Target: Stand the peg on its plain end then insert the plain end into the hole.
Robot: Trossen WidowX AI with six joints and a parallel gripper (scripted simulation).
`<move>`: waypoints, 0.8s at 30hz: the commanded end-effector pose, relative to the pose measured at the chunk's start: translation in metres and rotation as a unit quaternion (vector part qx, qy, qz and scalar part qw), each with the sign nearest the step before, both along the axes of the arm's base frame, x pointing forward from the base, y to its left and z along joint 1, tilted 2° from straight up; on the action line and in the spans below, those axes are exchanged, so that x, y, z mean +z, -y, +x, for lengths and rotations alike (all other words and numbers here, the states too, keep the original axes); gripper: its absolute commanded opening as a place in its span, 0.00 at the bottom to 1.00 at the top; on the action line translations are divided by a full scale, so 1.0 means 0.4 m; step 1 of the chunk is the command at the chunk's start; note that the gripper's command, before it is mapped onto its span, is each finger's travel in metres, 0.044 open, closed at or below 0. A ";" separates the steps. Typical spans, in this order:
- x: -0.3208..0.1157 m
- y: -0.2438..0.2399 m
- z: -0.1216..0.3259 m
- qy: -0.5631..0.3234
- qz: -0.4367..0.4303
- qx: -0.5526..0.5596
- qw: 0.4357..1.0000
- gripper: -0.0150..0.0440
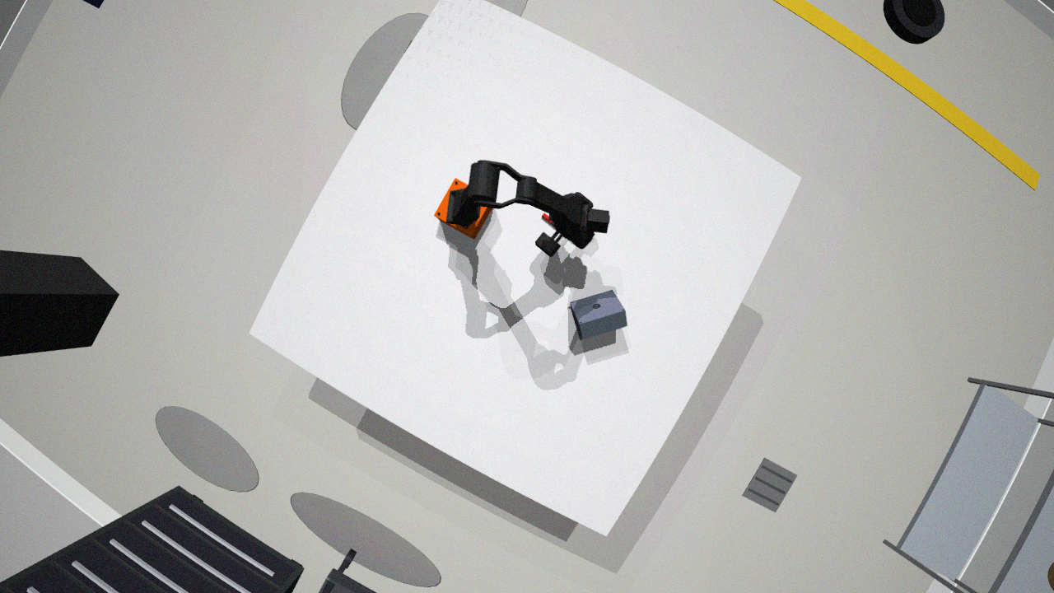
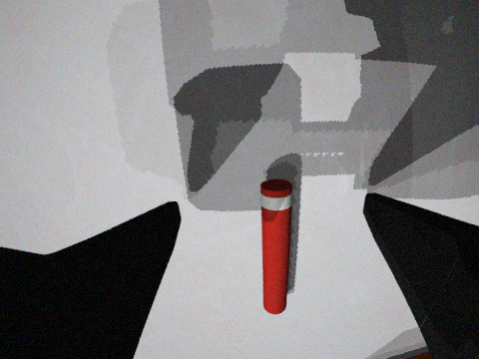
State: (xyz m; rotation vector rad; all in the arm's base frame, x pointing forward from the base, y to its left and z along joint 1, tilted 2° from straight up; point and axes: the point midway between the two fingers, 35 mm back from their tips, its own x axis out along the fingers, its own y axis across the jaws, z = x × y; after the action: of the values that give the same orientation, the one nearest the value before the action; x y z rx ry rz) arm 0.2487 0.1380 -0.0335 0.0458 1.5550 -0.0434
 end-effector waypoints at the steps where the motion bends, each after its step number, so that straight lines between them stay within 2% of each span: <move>1: -0.013 0.005 -0.006 -0.004 -0.003 -0.002 1.000 0.87; 11: -0.013 0.005 -0.006 -0.004 -0.003 -0.002 1.000 0.44; 24: -0.013 0.005 -0.006 -0.004 -0.003 -0.002 1.000 0.42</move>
State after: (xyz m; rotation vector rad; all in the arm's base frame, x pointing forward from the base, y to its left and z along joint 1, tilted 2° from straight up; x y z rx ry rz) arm 0.2461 0.1366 -0.0381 0.0420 1.5640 -0.0477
